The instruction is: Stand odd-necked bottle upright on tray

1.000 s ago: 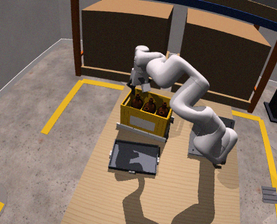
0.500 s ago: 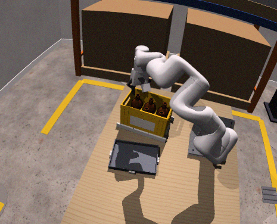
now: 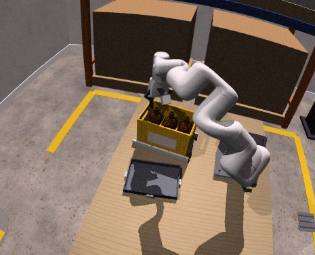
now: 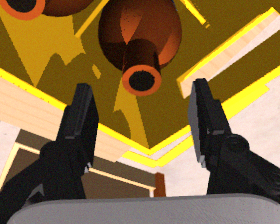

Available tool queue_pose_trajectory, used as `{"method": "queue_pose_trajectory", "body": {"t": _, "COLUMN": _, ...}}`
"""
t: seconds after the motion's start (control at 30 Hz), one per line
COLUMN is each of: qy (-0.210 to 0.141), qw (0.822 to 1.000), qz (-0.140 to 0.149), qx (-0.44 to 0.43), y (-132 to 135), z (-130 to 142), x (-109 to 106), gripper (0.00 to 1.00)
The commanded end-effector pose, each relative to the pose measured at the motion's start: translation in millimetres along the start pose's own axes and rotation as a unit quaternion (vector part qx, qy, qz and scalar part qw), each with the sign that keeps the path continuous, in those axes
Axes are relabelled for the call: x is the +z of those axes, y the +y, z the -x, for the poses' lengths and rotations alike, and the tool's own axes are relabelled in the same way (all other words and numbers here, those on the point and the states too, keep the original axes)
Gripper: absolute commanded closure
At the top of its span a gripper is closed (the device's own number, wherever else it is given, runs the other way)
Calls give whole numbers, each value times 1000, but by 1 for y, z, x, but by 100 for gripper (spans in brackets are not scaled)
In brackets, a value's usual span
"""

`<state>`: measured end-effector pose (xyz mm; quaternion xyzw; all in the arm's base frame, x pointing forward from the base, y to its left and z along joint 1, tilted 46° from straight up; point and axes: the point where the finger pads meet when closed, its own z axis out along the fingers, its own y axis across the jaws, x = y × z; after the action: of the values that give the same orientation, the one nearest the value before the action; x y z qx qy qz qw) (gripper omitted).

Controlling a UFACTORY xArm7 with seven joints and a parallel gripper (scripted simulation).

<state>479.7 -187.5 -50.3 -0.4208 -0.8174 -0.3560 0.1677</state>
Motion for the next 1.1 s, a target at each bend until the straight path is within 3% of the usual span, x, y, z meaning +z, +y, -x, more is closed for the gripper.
{"method": "queue_pose_trajectory", "body": {"t": 0.0, "qy": -3, "qw": 1000, "qz": 0, "qx": 0, "y": 0, "z": 1, "x": -3, "gripper": 35}}
{"method": "queue_pose_trajectory", "body": {"t": 1.07, "qy": -3, "qw": 1000, "qz": 0, "qx": 0, "y": 0, "z": 1, "x": 7, "gripper": 35}}
